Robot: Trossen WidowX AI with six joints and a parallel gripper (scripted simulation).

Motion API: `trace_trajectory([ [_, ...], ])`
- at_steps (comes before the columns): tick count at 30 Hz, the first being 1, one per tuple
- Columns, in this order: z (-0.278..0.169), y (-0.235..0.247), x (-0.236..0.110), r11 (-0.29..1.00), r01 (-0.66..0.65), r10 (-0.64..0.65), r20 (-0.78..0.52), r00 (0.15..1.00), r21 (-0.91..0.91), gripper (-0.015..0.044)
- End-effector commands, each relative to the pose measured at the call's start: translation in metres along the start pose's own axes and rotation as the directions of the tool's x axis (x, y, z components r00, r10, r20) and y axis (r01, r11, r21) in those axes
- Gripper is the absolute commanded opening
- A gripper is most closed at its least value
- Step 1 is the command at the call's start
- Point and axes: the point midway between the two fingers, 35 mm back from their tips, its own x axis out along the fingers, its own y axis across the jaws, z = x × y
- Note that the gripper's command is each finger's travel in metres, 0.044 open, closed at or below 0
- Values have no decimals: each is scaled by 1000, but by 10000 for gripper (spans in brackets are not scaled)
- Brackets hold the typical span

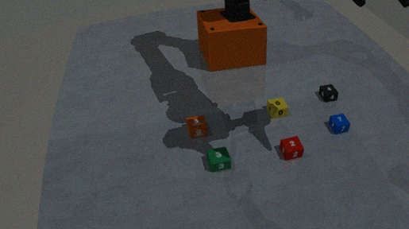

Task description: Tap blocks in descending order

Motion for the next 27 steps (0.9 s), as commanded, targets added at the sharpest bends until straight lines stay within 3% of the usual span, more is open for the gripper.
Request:
trace_trajectory([
  [1, -50, -54, 19, 997, 70, -75, -189, 979, -33, 400],
  [7, -141, -133, 21, 993, 111, -116, -487, 866, -39, 400],
  [13, -238, -182, -10, 996, 66, -6, -728, 685, 54, 400],
  [27, -247, -185, -14, 996, 59, 12, -745, 667, 69, 400],
])
